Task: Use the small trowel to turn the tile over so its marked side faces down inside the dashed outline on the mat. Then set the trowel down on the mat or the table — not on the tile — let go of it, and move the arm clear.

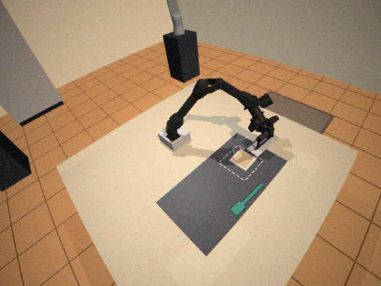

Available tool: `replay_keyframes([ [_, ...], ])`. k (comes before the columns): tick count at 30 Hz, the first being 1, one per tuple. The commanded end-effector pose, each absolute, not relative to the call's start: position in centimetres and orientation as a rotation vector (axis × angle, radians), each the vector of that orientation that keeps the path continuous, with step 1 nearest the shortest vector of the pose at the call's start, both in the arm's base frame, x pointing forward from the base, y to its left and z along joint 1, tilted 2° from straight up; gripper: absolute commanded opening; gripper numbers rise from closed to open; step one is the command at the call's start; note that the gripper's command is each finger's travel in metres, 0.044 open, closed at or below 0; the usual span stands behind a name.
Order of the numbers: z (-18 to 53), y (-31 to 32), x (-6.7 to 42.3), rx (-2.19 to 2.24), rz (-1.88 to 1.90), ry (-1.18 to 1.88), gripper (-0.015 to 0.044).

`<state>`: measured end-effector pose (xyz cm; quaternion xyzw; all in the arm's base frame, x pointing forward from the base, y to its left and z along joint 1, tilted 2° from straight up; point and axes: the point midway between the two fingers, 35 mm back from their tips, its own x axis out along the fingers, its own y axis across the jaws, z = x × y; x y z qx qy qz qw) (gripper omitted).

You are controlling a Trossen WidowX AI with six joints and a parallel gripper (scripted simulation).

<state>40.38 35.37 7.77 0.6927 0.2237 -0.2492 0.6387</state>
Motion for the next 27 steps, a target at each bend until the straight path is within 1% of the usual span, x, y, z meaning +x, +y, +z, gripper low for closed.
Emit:
replay_keyframes([
  [1,7.9,32.0,42.8,1.611,-0.639,0.435,0.0000],
  [9,7.5,26.5,45.6,1.621,-0.739,0.379,0.0000],
  [18,7.1,18.6,48.5,1.679,-0.907,0.219,0.0000],
  [27,6.7,10.3,50.0,1.727,-1.072,0.045,0.0000],
])
